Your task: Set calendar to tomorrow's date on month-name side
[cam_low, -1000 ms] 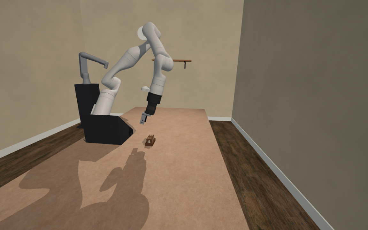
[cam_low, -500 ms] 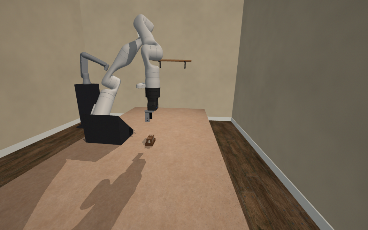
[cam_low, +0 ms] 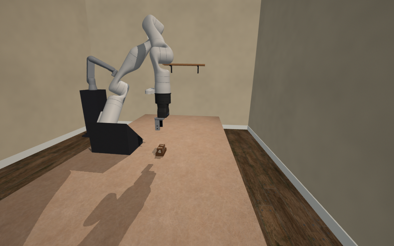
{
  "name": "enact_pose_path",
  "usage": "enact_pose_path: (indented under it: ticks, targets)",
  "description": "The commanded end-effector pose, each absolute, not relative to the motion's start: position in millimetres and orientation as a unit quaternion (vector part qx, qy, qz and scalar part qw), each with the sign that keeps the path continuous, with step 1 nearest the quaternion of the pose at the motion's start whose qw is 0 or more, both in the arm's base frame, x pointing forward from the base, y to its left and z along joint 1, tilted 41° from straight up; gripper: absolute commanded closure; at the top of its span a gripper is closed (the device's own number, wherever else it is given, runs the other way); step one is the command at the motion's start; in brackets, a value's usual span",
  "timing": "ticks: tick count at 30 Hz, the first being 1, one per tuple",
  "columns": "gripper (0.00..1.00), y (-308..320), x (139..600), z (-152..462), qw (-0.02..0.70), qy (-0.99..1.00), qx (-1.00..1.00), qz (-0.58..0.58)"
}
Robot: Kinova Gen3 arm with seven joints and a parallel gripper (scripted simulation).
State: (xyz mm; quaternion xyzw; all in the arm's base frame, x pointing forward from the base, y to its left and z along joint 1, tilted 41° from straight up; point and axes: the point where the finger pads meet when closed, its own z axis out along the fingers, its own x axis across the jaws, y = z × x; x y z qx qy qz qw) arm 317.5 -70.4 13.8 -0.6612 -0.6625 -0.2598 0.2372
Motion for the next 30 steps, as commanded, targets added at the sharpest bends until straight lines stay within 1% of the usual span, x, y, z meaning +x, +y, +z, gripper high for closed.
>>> enact_pose_path:
  ticks: [1,10,20,30]
  targets:
    - [0.0,-71,318,14,0.236,-0.662,-0.662,-0.26]
    - [0.0,-70,317,14,0.24,-0.655,-0.668,-0.258]
    - [0.0,-65,315,11,0.261,-0.606,-0.712,-0.241]
    - [0.0,-52,311,4,0.308,-0.458,-0.812,-0.188]
